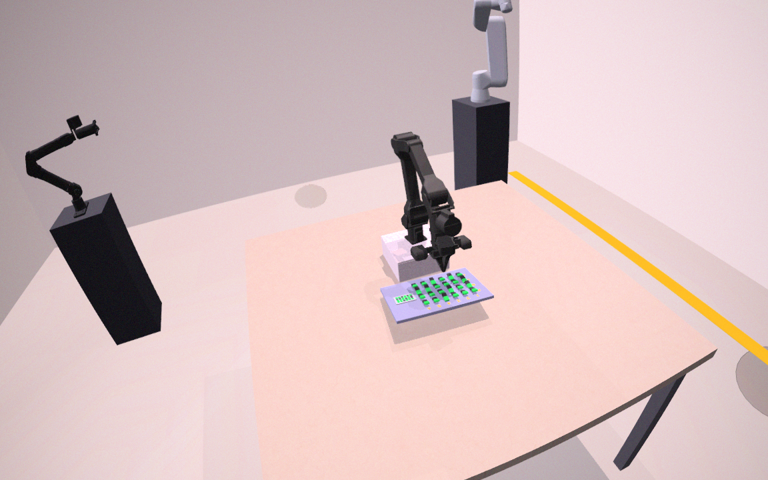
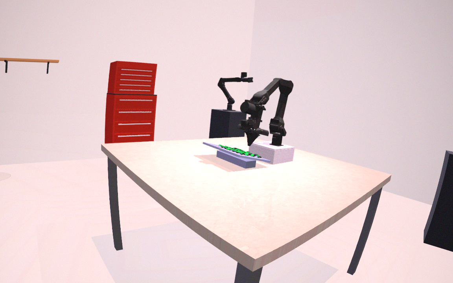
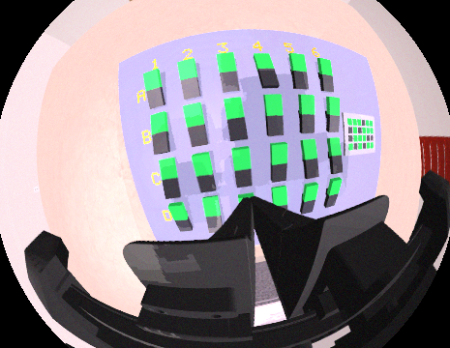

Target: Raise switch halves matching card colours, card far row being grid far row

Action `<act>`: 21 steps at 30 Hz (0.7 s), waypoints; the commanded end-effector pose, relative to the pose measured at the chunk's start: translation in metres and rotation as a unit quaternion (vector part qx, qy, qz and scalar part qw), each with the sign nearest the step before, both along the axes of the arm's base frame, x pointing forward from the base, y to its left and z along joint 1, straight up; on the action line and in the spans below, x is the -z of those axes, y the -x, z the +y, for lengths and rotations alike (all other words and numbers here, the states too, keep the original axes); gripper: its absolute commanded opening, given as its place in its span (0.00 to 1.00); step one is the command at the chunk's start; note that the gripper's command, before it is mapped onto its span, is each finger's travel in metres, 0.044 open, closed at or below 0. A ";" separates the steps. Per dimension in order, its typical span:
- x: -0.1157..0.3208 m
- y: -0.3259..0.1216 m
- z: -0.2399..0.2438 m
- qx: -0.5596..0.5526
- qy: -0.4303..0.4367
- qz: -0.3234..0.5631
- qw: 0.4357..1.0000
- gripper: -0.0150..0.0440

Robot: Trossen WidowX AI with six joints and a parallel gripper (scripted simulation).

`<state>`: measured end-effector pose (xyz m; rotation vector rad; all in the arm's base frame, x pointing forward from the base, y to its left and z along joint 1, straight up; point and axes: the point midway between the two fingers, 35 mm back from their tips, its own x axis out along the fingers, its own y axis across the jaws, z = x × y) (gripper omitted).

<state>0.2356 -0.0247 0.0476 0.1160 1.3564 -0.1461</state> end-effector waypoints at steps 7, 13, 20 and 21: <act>-0.036 -0.009 -0.010 0.002 0.003 -0.006 1.000 0.25; -0.043 -0.021 -0.020 0.002 0.003 -0.007 1.000 0.25; -0.043 -0.021 -0.020 0.002 0.003 -0.007 1.000 0.25; -0.043 -0.021 -0.020 0.002 0.003 -0.007 1.000 0.25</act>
